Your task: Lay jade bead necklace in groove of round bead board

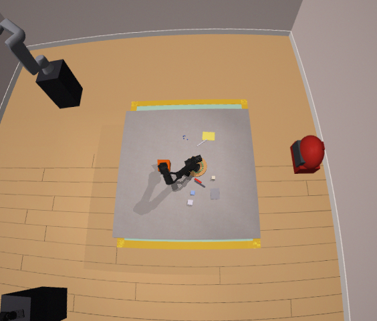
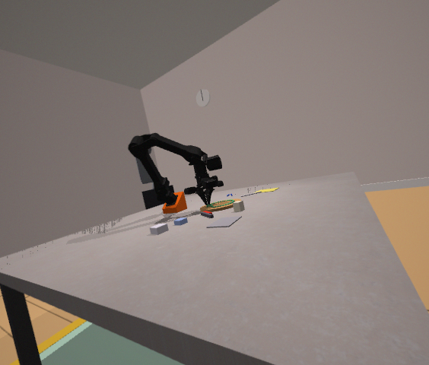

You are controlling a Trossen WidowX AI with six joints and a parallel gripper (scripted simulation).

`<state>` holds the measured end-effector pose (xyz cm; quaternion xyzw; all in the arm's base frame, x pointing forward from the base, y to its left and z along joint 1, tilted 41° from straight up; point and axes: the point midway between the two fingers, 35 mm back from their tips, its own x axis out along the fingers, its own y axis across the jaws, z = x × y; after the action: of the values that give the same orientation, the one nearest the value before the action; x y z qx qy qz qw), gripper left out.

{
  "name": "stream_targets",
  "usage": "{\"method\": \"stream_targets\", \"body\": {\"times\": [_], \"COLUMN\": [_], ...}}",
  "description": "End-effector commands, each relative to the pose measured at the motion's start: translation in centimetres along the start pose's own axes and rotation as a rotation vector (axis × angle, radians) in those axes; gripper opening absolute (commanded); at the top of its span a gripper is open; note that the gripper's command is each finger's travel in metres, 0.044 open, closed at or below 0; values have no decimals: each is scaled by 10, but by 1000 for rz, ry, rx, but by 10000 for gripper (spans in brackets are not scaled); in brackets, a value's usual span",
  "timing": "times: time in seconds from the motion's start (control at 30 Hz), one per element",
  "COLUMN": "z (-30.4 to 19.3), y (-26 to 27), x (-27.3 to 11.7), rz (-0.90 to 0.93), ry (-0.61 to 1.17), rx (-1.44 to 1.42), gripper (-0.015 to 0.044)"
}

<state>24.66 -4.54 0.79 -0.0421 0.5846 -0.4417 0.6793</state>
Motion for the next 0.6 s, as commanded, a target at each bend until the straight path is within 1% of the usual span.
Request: {"method": "stream_targets", "body": {"times": [0.0,0.57], "z": [1,0], "y": [-2,-6], "x": [-2,6], "rz": [3,3], "ry": [-3,-3], "rx": [6,6], "gripper": [0,0]}}
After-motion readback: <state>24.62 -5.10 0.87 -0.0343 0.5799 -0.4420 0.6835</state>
